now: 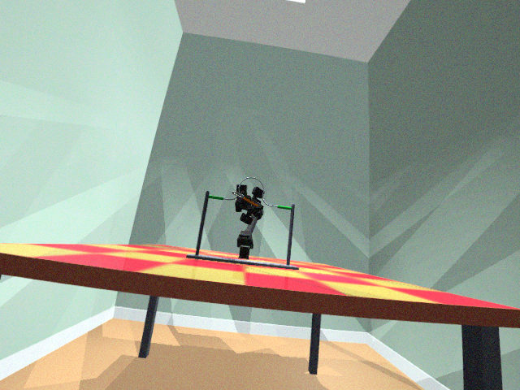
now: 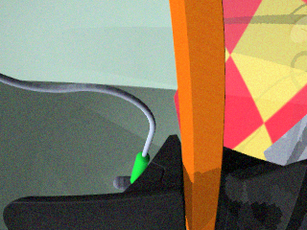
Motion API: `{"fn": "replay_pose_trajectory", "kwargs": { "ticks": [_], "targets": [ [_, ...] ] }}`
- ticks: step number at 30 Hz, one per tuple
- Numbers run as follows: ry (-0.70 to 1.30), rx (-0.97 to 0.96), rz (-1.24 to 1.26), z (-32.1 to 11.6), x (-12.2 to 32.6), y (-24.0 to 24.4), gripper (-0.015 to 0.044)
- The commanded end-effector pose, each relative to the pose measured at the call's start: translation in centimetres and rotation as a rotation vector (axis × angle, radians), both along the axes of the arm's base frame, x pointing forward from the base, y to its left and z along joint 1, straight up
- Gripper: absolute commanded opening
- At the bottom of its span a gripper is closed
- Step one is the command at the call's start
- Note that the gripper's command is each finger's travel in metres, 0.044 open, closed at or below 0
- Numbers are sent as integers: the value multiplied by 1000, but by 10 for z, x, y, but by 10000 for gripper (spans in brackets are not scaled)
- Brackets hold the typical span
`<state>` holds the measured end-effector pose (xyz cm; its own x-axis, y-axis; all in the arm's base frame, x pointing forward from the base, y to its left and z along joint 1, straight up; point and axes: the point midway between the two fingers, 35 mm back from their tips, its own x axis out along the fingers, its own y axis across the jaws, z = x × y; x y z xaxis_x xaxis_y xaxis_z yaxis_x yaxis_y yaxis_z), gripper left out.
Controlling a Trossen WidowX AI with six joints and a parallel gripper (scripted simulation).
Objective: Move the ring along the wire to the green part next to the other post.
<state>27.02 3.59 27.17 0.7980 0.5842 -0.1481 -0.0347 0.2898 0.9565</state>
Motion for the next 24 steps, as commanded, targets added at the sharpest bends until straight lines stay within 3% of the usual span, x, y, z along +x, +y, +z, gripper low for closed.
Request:
{"fn": "replay_pose_trajectory", "kwargs": {
  "ticks": [1, 15, 24],
  "targets": [
    [18, 97, 24, 16, -4, 3, -150],
    [41, 283, 26, 51, -5, 5, -150],
    [47, 270, 25, 59, -5, 4, -150]
  ]
}}
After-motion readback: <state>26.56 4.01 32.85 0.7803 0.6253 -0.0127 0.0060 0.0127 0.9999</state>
